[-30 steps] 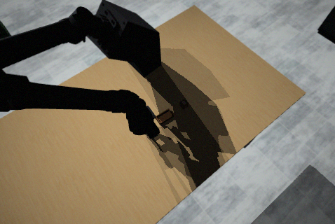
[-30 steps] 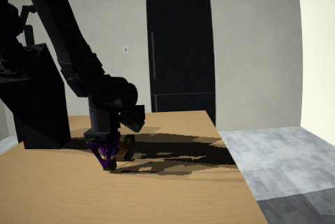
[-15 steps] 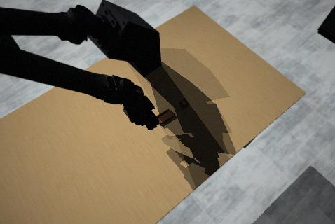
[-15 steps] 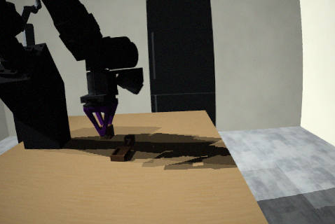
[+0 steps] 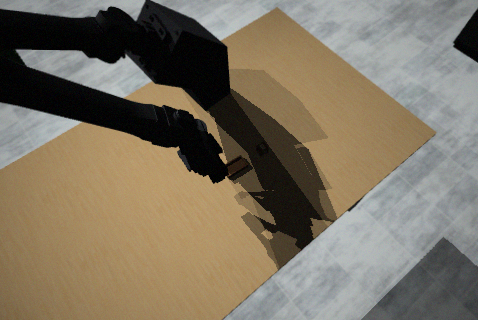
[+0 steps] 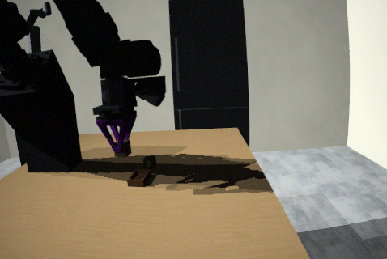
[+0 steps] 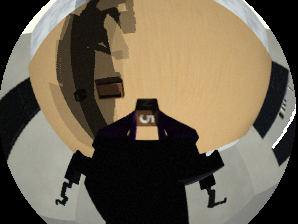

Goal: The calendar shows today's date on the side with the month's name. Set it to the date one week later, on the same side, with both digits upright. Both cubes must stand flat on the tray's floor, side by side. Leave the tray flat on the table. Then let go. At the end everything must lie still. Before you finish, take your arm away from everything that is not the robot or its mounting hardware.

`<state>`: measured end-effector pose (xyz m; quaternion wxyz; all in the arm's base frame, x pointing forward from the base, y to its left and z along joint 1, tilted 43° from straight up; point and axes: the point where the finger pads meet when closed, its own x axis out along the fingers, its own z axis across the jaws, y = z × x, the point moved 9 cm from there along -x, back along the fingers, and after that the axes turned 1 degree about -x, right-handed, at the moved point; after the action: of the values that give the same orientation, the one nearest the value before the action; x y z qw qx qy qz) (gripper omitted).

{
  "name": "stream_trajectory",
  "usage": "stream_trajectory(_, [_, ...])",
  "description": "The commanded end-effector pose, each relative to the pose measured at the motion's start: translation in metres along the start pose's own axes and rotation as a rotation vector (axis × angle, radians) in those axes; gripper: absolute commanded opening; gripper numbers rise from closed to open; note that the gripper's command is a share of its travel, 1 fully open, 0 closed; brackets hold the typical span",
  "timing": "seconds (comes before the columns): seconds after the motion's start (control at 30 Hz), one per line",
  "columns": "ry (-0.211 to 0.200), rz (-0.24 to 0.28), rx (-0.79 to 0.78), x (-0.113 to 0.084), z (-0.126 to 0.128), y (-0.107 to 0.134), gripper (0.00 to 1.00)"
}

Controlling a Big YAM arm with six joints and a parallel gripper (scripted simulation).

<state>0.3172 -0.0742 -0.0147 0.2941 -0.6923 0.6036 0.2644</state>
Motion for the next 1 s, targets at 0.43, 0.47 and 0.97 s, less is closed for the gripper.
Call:
stream_trajectory(0.43, [-0.011, -0.034, 0.009, -0.021, 0.084, -0.014, 0.25])
stream_trajectory(0.47, [-0.012, -0.03, 0.006, -0.02, 0.085, -0.013, 0.25])
stream_trajectory(0.97, [-0.009, -0.004, 0.0, 0.003, 0.083, -0.007, 0.25])
